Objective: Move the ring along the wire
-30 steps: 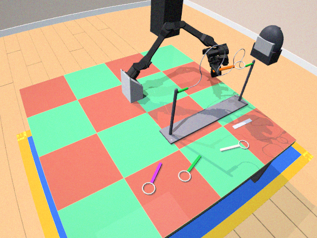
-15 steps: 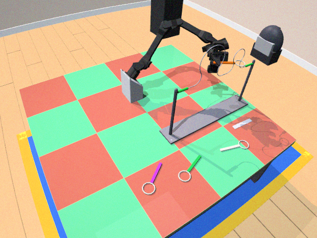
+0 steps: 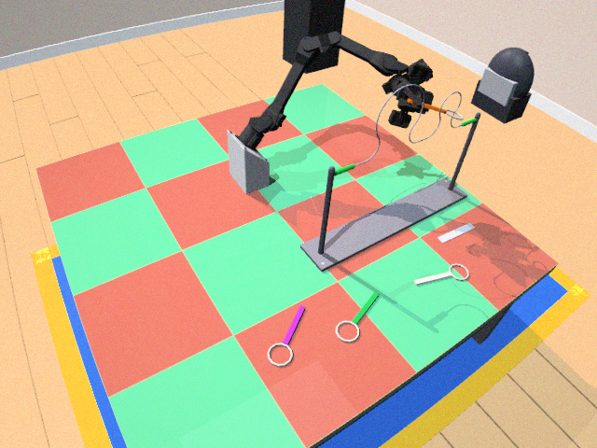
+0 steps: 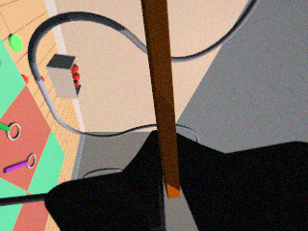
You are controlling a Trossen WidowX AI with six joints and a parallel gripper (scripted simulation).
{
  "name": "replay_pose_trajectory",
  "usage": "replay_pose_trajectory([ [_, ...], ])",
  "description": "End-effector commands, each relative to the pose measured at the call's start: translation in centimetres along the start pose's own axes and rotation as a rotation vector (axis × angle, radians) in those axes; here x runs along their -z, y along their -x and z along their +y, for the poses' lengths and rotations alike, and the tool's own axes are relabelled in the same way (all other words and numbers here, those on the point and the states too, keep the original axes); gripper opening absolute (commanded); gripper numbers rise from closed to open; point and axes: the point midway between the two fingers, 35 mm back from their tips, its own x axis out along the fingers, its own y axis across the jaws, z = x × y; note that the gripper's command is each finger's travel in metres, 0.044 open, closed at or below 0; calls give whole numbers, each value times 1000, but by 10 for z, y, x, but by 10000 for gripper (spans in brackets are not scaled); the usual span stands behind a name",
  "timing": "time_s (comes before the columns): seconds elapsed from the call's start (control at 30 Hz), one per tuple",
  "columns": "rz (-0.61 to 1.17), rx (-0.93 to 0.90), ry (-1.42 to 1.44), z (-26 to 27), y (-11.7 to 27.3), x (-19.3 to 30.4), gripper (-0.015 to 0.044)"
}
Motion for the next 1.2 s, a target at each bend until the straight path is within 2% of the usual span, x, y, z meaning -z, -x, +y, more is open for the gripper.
replay_pose_trajectory([
  [0.0, 2, 28, 44, -10, 0, 0, -150],
  [0.57, 4, 15, 20, -24, 2, -3, -150],
  [1.17, 13, -157, -291, -3, 4, -6, -150],
])
